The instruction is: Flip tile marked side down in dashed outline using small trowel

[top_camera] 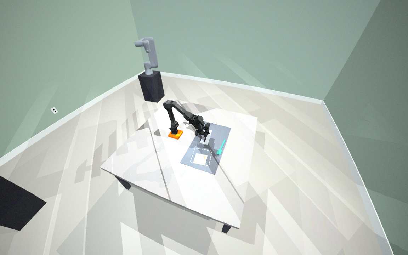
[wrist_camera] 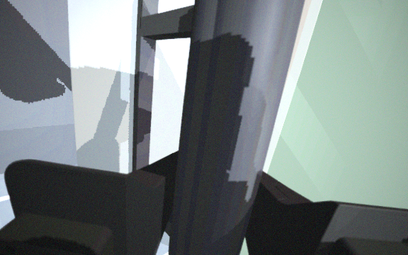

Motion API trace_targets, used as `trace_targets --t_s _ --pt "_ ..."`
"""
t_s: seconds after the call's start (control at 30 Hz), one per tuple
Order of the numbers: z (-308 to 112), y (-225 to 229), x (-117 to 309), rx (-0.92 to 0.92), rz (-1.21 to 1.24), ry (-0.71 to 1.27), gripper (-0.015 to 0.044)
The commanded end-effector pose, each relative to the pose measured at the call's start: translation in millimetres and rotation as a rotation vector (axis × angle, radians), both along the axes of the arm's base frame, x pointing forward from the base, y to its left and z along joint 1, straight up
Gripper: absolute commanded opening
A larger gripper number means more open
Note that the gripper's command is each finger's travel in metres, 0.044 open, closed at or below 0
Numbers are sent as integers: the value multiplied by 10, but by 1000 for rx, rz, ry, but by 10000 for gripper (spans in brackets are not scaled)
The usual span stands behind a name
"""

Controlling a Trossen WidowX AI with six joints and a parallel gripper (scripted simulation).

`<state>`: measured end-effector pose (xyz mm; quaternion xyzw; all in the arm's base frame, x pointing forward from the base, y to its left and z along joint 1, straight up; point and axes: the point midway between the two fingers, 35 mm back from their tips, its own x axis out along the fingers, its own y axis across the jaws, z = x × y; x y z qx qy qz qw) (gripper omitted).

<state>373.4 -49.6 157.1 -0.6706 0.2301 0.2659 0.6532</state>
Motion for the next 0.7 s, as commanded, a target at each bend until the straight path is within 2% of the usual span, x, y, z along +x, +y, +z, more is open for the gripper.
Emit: trace_targets --t_s 0.0,0.67 --pt "69 -137 96 -9 0 -3 0" --pt "161 -927 454 -18 -11 31 0"
